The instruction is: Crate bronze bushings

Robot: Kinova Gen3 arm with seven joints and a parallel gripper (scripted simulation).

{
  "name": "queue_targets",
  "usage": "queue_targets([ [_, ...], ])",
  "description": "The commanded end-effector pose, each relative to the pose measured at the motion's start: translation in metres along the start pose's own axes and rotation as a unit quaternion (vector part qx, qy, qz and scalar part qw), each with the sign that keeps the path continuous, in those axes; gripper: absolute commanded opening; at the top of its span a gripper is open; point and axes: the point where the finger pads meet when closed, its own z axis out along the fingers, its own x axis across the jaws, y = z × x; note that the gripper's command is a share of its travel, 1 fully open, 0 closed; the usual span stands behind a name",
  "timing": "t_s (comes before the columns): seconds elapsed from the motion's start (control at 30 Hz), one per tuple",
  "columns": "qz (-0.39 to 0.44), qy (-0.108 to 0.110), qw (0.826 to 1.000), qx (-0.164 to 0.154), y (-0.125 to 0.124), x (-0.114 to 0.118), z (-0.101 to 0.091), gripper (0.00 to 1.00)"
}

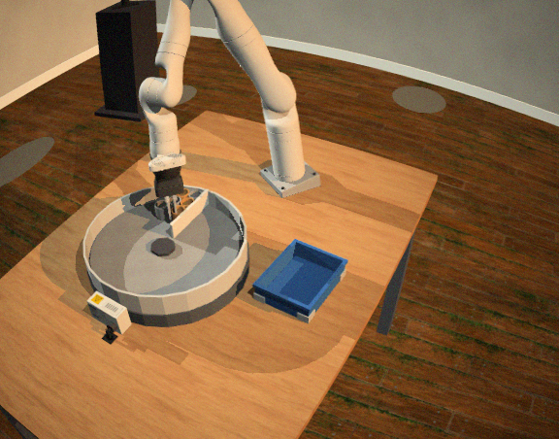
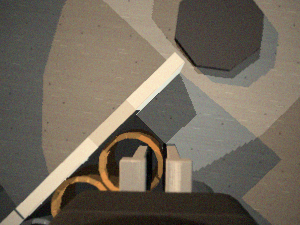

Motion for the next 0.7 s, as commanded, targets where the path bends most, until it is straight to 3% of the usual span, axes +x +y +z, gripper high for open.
queue_targets([
  [0.0,0.001,0.000,1.000,0.000,-0.0002,0.0010,0.0000,0.00],
  [0.67,0.001,0.000,1.000,0.000,-0.0002,0.0010,-0.0076,0.00],
])
